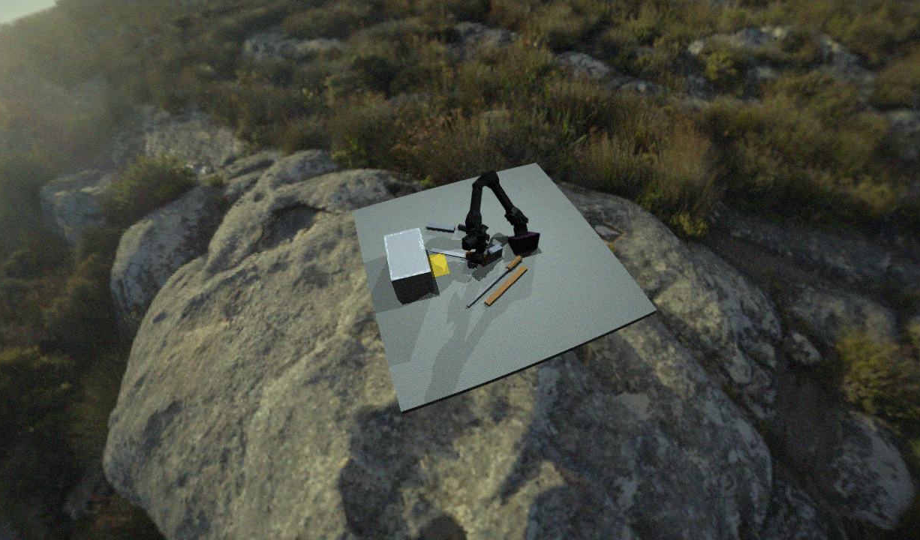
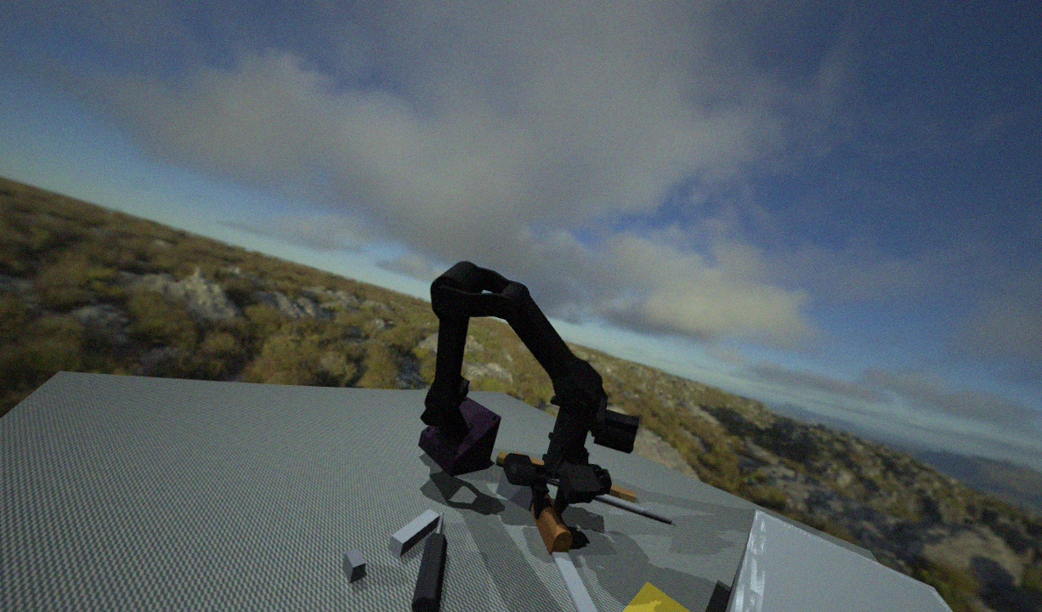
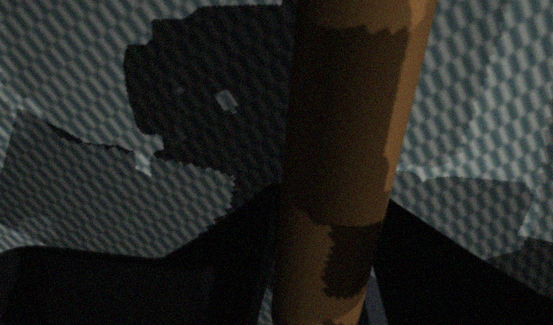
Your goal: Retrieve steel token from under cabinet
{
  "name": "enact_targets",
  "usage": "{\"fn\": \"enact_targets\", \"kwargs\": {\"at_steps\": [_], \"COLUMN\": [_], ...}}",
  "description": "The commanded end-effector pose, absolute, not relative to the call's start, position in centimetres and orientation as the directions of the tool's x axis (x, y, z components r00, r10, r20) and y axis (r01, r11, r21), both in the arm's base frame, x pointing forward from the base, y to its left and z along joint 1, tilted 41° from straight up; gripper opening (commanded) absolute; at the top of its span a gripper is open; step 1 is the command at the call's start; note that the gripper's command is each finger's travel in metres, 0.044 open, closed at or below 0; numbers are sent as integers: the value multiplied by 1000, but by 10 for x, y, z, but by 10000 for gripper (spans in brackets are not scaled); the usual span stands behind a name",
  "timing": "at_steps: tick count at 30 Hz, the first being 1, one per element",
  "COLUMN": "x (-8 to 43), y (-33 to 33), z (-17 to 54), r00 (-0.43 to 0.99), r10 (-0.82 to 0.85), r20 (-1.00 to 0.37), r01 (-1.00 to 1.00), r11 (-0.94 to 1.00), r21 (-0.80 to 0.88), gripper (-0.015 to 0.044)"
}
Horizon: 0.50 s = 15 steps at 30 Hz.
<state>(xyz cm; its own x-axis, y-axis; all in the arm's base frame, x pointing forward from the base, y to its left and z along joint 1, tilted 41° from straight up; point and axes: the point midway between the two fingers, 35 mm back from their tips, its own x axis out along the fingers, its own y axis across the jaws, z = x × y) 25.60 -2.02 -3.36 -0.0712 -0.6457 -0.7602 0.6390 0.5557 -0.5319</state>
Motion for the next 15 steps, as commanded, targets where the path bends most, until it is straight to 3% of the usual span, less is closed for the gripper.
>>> {"fn": "enact_targets", "kwargs": {"at_steps": [1,15], "x": [258,257], "y": [-13,0], "z": [-38,-49], "r00": [-68,-67], "r10": [-642,-642], "r20": [-764,-764], "r01": [638,638], "r11": [561,561], "r21": [-528,-528], "gripper": [0,0]}}
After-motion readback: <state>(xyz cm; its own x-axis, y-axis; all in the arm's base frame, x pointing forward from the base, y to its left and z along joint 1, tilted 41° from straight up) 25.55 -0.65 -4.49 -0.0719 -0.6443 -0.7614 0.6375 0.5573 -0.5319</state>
